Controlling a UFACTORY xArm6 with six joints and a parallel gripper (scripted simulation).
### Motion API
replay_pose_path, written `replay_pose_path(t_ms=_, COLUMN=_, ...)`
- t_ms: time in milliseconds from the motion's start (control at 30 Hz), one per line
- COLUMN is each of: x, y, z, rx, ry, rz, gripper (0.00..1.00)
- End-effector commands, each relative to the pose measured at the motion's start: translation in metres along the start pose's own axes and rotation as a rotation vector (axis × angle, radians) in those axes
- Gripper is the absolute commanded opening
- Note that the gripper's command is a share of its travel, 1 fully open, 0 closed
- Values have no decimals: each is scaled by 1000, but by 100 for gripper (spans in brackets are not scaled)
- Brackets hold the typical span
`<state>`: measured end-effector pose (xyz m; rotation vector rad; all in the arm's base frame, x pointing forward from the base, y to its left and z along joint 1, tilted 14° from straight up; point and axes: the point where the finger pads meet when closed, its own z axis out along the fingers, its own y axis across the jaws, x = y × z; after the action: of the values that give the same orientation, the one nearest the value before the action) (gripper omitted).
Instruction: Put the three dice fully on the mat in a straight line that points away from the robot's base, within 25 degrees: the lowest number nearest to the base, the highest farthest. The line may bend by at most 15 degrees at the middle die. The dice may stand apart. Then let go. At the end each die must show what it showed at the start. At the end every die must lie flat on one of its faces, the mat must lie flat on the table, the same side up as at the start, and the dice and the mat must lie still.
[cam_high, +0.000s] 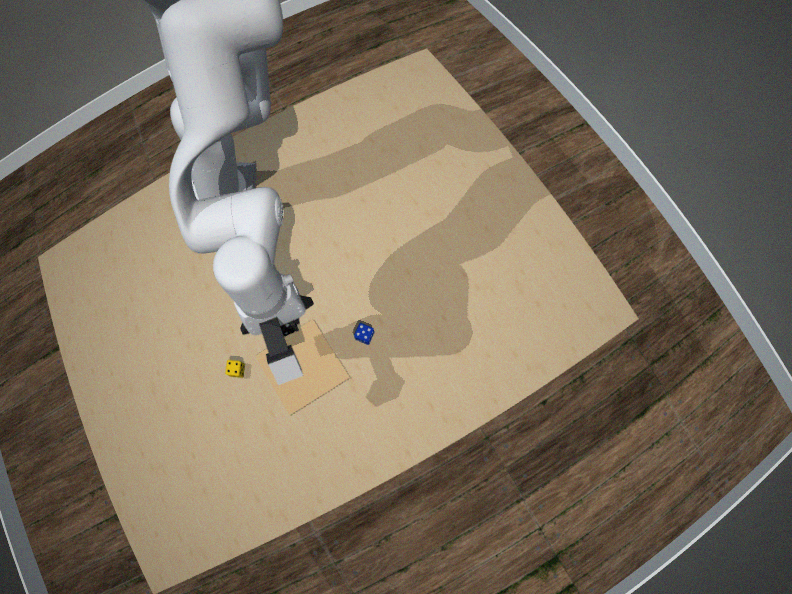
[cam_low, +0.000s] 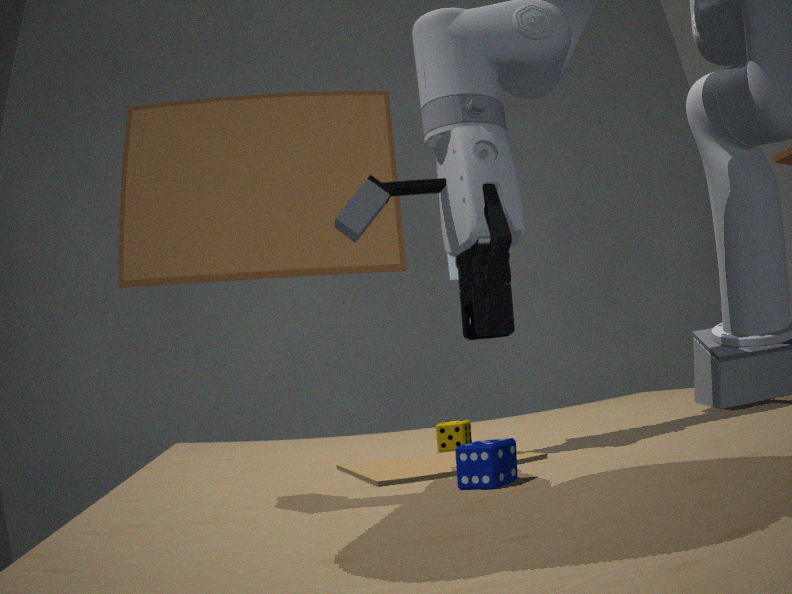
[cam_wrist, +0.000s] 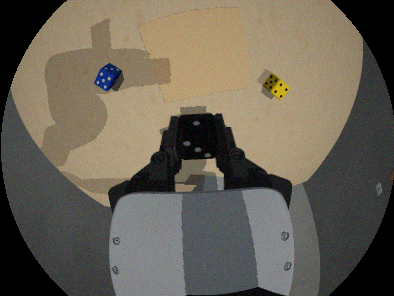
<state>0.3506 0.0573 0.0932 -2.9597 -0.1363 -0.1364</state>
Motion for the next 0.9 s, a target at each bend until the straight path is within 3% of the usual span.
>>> replay_pose_path(t_ms=0, x=4, y=13, z=-1, rx=47, ry=-1, rz=-64, gripper=27)
replay_pose_path(t_ms=467, x=4, y=13, z=2, rx=47, ry=-1, rz=-64, gripper=27)
replay_pose_path(t_ms=867, x=5, y=12, z=38, rx=47, ry=-1, rz=-65, gripper=27)
